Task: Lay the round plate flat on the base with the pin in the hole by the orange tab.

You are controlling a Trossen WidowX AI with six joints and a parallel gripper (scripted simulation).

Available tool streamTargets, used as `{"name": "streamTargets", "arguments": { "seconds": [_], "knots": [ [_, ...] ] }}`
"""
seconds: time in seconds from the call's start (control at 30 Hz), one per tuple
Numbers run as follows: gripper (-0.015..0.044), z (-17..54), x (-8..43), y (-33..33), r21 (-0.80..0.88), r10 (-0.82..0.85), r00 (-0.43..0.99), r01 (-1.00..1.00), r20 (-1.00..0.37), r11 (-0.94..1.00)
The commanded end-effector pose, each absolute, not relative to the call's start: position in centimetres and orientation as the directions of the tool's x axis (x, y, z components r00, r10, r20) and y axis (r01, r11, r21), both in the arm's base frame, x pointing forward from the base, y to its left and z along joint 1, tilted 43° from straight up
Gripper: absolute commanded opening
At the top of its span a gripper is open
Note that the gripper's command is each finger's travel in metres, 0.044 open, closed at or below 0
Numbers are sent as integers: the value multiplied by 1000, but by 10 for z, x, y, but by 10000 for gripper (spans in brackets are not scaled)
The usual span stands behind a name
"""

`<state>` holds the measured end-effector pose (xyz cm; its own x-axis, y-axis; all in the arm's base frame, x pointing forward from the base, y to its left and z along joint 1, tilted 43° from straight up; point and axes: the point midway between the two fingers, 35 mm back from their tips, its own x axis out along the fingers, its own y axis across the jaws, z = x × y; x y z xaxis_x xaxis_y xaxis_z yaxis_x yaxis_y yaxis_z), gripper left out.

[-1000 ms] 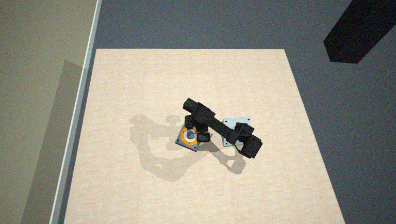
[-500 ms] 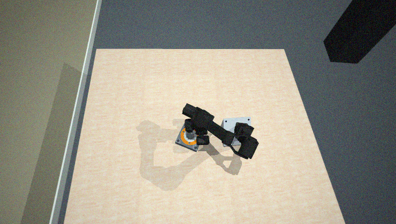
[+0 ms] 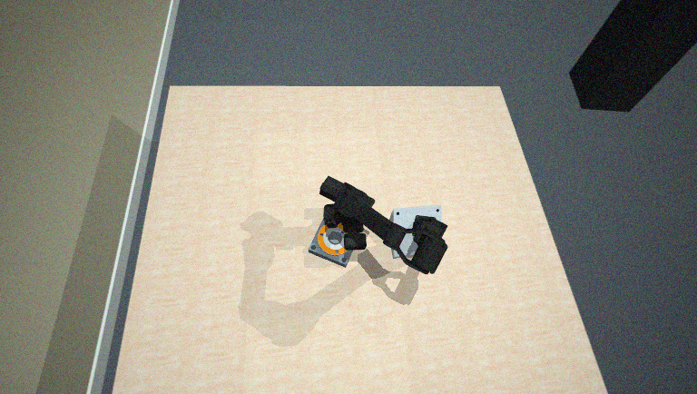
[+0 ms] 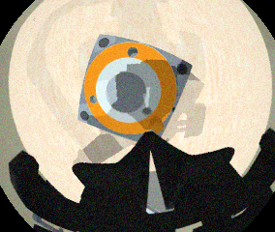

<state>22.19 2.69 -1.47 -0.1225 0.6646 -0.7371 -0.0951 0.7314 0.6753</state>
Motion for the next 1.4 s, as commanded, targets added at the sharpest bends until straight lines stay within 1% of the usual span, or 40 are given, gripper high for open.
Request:
{"name": "streamTargets", "arguments": {
  "seconds": [0.0, 0.97, 1.37],
  "knots": [
    [0, -18, 227, 23, 670, 660, -118, -105, -742, 735],
    [0, -27, 240, 13, 669, 659, -117, -106, -743, 735],
    [0, 9, 244, -19, 668, 658, -117, -105, -744, 737]
  ]
}}
